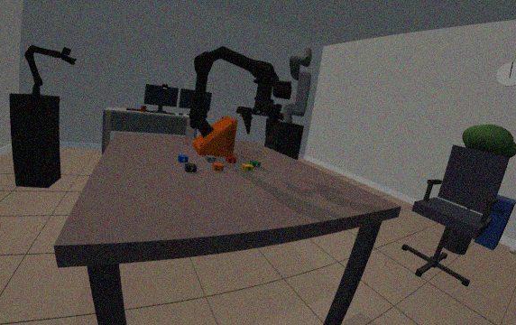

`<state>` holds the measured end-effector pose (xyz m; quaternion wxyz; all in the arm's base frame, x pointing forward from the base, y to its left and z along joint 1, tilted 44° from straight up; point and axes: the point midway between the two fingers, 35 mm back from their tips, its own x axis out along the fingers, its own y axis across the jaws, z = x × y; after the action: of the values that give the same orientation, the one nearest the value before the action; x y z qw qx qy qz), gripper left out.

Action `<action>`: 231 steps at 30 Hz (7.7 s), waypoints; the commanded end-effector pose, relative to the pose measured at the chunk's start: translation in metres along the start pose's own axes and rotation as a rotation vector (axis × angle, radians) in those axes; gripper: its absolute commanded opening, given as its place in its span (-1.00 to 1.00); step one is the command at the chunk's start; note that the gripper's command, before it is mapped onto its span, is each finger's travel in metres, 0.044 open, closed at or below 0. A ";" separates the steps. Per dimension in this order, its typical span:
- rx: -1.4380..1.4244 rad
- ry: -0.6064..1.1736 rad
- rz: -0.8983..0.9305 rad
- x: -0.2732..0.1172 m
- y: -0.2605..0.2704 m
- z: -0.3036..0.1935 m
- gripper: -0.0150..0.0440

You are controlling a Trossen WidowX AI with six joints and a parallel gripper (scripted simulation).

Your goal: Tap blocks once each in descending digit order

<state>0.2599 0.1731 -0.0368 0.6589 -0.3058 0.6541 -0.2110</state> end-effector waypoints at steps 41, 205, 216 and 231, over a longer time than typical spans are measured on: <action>0.017 0.009 -0.004 0.110 0.000 -0.003 -0.42; 0.019 0.008 -0.020 0.110 -0.270 0.076 -0.42; 0.019 0.008 -0.018 0.081 -0.269 0.077 -0.42; 0.018 0.009 -0.014 0.000 -0.265 0.076 -0.42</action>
<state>0.3716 -0.0101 0.1395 0.6629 -0.3079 0.6461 -0.2200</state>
